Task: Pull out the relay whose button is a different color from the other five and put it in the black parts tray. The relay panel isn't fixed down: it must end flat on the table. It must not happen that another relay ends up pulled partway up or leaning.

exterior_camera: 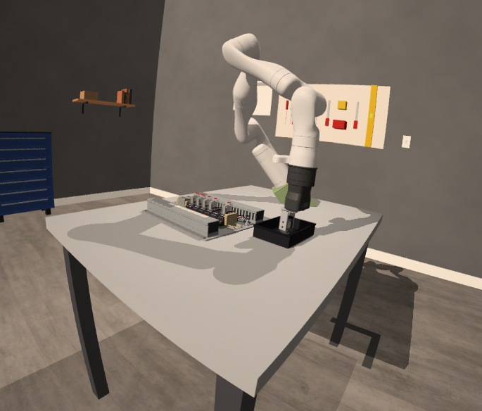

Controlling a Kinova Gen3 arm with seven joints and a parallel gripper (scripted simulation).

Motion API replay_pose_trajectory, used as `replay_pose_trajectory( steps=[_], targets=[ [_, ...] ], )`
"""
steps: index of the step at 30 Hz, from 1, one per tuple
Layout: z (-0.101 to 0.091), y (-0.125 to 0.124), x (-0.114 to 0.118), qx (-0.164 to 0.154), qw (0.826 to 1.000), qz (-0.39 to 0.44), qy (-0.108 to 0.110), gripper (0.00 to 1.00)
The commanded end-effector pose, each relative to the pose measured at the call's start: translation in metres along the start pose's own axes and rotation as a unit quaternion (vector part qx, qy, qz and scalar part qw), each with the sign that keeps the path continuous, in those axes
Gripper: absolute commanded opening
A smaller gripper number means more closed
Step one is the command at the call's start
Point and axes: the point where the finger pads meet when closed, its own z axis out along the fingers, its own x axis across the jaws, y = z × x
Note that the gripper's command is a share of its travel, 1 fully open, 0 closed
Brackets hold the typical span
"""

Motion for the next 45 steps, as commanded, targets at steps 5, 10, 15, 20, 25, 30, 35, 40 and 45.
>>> replay_pose_trajectory(
  steps=[5, 10, 15, 20, 25, 30, 35, 40, 45],
  targets=[
    [-0.0011, 0.0007, -0.0003, -0.001, 1.0, 0.0, -0.001, 0.98],
    [-0.0011, 0.0007, -0.0003, -0.001, 1.0, 0.0, -0.001, 0.98],
    [-0.0011, 0.0007, -0.0003, -0.001, 1.0, 0.0, -0.001, 0.98],
    [-0.0011, 0.0007, -0.0003, -0.001, 1.0, 0.0, -0.001, 0.98],
    [-0.0011, 0.0007, -0.0003, -0.001, 1.0, 0.0, -0.001, 0.98],
    [-0.0011, 0.0007, -0.0003, -0.001, 1.0, 0.0, -0.001, 0.98],
    [-0.0011, 0.0007, -0.0003, -0.001, 1.0, 0.0, -0.001, 0.98],
    [-0.0011, 0.0007, -0.0003, -0.001, 1.0, 0.0, -0.001, 0.98],
    [-0.0011, 0.0007, -0.0003, -0.001, 1.0, 0.0, -0.001, 0.98]
  ],
)
